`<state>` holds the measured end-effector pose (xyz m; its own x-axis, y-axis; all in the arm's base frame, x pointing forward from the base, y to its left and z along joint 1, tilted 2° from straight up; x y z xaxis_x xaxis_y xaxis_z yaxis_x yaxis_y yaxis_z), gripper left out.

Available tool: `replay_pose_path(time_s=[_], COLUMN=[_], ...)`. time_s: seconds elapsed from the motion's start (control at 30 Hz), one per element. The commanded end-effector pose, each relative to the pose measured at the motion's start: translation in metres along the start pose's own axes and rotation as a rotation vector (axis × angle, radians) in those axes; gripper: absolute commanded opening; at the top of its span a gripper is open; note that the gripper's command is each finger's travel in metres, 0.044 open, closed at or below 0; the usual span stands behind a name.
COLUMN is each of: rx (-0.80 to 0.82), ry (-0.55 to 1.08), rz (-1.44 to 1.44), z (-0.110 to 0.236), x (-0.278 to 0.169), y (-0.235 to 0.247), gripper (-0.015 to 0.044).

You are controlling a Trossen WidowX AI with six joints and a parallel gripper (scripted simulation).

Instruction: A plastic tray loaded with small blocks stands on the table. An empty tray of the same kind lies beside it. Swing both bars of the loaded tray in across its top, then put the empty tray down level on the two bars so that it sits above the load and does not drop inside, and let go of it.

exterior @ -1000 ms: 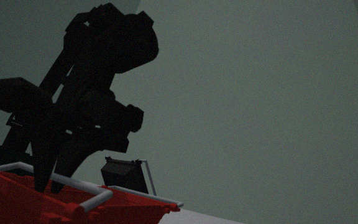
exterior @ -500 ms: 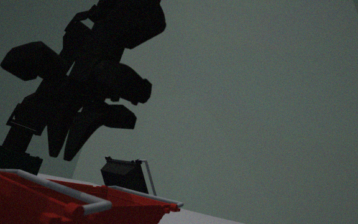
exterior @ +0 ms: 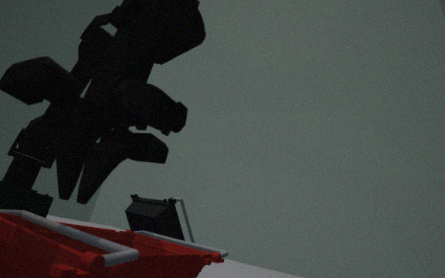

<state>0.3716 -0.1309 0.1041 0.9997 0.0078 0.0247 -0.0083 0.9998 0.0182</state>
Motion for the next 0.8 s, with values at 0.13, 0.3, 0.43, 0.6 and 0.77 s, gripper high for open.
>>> replay_pose_path(time_s=[0.13,0.3,0.43,0.6,0.77], rx=[0.000,-0.001,-0.002,-0.006,-0.008], ry=[-0.001,-0.001,-0.006,-0.017,-0.023], rz=[0.001,0.001,0.000,-0.002,-0.004], z=[0.000,0.002,0.031,0.099,0.147], x=[0.000,0.001,0.006,0.006,-0.003], y=[0.000,0.000,-0.002,-0.002,0.002], gripper=[0.0082,0.0082,0.0082,0.0082,0.0082])
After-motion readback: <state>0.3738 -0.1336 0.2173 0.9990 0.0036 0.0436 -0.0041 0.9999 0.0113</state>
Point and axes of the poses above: the point midway between the two fingers, 35 mm back from their tips, its own z axis back along the fingers, its own y axis across the jaws, x = y × z, the point moved 6 cm from there along z, back along the fingers, and after that the axes turned 1 degree about z, right-handed, at the moved point
